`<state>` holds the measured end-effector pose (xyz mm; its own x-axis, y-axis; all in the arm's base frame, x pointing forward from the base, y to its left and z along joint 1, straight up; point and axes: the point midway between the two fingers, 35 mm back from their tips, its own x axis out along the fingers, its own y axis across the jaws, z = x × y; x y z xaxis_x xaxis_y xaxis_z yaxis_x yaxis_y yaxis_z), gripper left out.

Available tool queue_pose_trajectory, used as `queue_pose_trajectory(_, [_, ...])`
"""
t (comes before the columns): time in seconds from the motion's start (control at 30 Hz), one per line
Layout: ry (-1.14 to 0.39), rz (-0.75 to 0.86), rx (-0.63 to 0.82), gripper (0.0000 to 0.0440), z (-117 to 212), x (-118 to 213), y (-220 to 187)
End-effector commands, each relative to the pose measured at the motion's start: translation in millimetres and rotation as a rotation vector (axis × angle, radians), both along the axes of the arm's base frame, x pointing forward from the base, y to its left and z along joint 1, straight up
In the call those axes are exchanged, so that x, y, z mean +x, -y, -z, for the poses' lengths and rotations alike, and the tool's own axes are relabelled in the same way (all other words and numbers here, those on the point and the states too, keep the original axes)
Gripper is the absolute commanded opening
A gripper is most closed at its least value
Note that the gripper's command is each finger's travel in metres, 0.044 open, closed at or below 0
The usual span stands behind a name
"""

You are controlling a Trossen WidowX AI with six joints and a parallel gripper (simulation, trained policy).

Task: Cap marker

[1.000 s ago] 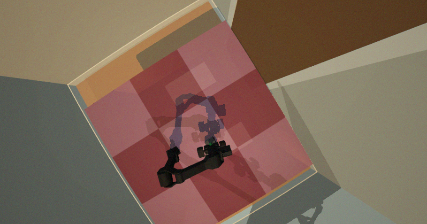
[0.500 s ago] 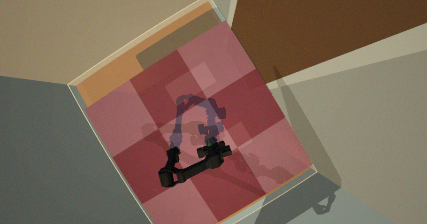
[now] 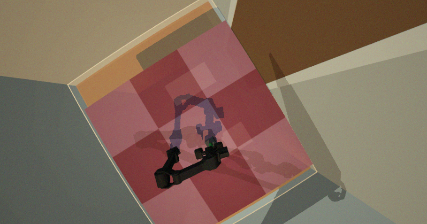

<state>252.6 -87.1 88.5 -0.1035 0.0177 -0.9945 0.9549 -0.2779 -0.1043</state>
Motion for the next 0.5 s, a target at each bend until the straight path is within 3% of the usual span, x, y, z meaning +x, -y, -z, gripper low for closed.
queue_pose_trajectory(0.0, [0.024, -0.001, -0.016, 0.0440, -10.3, 2.4, 2.1])
queue_pose_trajectory(0.47, [0.097, 0.010, -0.056, 0.0440, -49.6, 3.2, 7.3])
